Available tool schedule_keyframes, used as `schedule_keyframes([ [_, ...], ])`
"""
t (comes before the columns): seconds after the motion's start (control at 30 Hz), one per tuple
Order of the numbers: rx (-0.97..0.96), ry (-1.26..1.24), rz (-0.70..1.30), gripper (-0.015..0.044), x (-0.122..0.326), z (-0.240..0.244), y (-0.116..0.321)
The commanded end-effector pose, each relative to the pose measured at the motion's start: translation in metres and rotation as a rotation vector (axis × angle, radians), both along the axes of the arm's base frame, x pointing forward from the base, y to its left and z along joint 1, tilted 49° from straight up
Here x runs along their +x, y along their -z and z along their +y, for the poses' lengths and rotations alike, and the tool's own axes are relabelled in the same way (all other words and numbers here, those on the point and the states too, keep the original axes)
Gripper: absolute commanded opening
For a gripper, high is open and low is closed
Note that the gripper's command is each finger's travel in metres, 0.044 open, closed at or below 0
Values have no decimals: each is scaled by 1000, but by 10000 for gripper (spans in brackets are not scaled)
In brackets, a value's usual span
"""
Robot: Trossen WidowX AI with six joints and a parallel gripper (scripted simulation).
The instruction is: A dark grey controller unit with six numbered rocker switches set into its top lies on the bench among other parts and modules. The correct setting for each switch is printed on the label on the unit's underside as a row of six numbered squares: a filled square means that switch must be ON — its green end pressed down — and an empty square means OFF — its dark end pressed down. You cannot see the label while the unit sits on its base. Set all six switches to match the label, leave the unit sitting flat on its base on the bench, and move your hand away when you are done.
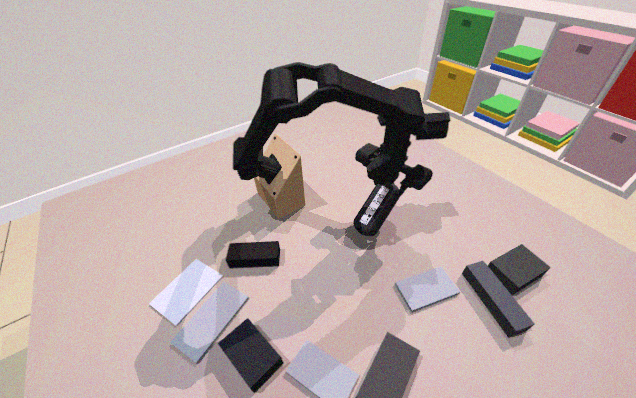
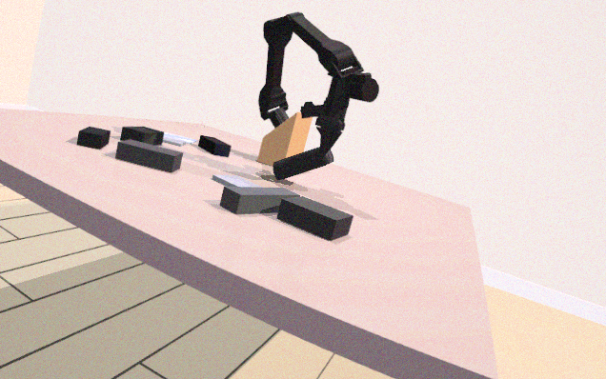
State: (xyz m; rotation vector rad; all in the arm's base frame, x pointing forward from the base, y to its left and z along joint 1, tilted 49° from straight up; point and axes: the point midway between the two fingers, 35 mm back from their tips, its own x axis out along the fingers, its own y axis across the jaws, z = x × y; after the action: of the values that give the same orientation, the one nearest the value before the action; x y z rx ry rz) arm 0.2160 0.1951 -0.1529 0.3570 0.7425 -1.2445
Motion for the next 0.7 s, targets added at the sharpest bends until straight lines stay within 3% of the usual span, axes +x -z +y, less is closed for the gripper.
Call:
schedule_keyframes([
  [0.0,-5,-1,1,335,0,-1,-6],
  [0.67,-6,-1,1,335,3,-2,-21],
])
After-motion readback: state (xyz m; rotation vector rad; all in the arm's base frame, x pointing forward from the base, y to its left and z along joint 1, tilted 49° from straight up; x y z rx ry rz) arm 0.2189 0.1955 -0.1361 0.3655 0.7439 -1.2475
